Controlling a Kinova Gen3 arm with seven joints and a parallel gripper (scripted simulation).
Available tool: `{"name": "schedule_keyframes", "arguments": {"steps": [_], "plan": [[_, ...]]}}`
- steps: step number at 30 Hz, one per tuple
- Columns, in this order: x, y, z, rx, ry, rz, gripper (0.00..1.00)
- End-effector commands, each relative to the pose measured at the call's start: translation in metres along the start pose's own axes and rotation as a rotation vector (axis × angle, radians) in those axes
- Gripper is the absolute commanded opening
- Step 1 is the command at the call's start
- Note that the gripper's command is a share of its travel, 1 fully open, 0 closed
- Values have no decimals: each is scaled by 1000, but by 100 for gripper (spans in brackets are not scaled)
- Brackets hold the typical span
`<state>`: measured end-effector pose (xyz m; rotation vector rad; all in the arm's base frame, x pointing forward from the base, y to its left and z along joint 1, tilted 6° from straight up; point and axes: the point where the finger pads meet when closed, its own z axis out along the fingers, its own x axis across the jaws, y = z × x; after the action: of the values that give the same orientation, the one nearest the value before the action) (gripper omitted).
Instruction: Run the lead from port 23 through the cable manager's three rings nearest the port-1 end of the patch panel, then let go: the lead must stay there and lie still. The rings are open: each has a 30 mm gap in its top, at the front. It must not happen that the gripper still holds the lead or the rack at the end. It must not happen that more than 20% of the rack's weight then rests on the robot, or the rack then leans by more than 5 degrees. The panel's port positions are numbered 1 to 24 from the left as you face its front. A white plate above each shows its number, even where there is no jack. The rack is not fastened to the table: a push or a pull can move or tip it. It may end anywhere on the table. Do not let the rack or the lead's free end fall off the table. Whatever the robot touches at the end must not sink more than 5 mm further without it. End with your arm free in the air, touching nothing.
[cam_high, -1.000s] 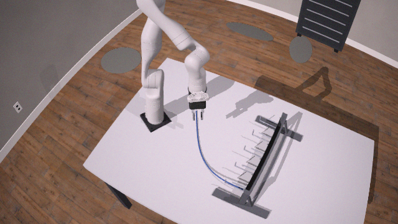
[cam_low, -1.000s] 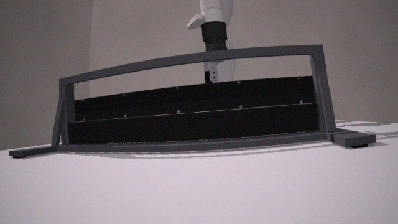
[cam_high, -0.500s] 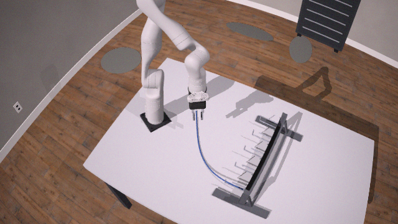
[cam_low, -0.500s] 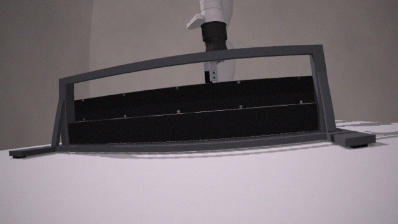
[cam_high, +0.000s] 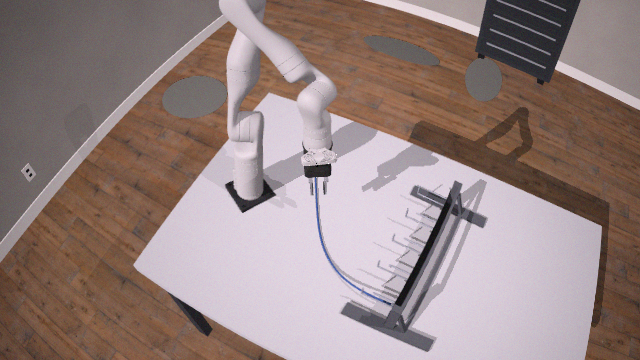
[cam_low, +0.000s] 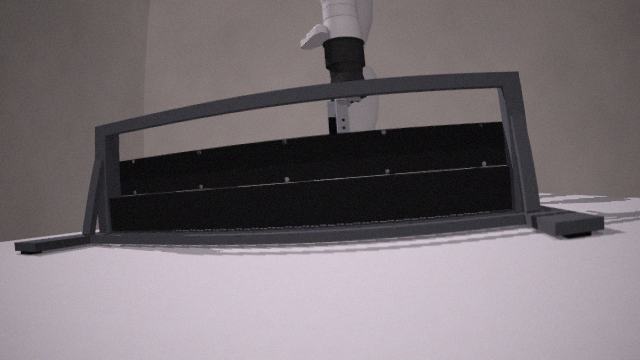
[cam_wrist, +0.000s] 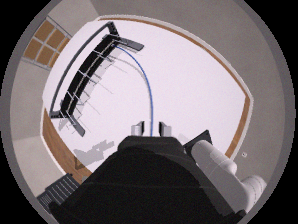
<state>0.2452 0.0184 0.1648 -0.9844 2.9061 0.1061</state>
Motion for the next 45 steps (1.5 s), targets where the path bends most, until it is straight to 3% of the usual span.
{"name": "schedule_keyframes", "arguments": {"steps": [1,21,45], "plan": [[0,2,4,-9,0,-2,67],[1,2,33,-8,0,-2,67],[1,3,88,-9,0,-2,67]]}}
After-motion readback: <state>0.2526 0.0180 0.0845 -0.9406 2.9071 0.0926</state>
